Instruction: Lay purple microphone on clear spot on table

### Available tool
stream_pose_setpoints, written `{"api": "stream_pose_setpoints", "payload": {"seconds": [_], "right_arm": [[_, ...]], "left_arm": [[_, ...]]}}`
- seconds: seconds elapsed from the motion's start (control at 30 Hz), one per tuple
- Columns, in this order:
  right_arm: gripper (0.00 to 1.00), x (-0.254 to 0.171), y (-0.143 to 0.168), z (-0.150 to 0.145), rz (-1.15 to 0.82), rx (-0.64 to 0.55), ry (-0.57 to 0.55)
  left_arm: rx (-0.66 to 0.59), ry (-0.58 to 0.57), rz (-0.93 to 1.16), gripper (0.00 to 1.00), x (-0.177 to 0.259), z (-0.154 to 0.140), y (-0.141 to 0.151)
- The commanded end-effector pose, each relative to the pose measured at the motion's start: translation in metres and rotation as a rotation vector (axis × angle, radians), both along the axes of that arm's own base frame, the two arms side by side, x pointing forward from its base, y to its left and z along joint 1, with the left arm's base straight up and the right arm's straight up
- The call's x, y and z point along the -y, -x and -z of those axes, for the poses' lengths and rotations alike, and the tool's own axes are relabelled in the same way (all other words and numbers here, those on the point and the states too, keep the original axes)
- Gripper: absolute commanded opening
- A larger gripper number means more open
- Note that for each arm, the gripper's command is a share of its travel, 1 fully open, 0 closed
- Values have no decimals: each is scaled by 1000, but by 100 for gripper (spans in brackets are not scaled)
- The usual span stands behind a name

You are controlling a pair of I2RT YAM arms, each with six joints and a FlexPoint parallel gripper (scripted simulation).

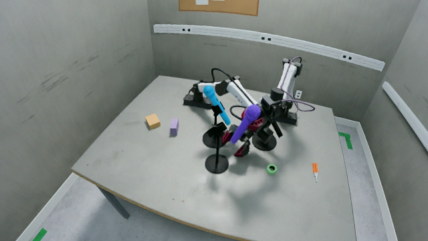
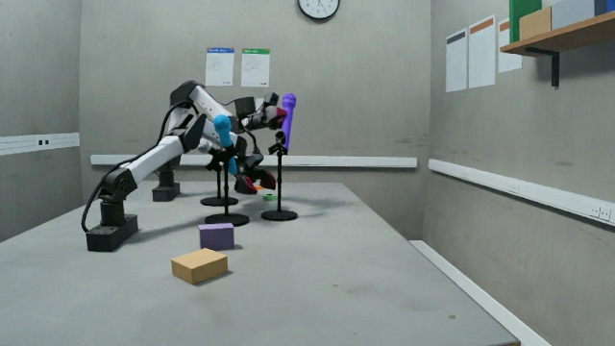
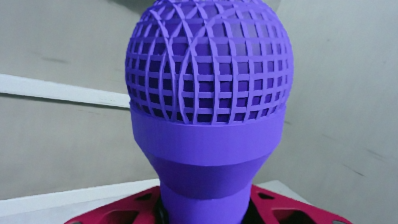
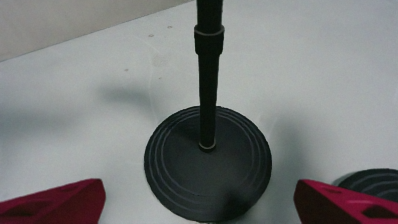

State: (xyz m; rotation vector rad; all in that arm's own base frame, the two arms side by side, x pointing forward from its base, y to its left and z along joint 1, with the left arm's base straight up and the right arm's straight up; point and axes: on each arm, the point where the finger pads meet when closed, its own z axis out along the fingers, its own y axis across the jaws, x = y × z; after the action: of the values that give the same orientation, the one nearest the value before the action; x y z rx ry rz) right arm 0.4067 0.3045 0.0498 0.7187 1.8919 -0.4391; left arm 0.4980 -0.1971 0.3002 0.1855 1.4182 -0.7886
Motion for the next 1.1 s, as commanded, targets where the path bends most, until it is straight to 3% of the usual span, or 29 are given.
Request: {"api": "stream_pose_setpoints", "payload": {"seconds": [0.0,0.87,0.9,1.07], "right_arm": [[98,-3,1,-15,9,20,-11],[98,-1,-2,-15,15,17,-18],[98,0,-1,1,19,-8,0],[98,-6,-10,-14,16,34,-72]], "left_arm": [[148,43,-15,0,-7,-65,8],[148,43,-15,0,-7,-65,8],[148,43,-15,0,-7,-65,8],[148,43,-15,0,-7,-65,8]]}}
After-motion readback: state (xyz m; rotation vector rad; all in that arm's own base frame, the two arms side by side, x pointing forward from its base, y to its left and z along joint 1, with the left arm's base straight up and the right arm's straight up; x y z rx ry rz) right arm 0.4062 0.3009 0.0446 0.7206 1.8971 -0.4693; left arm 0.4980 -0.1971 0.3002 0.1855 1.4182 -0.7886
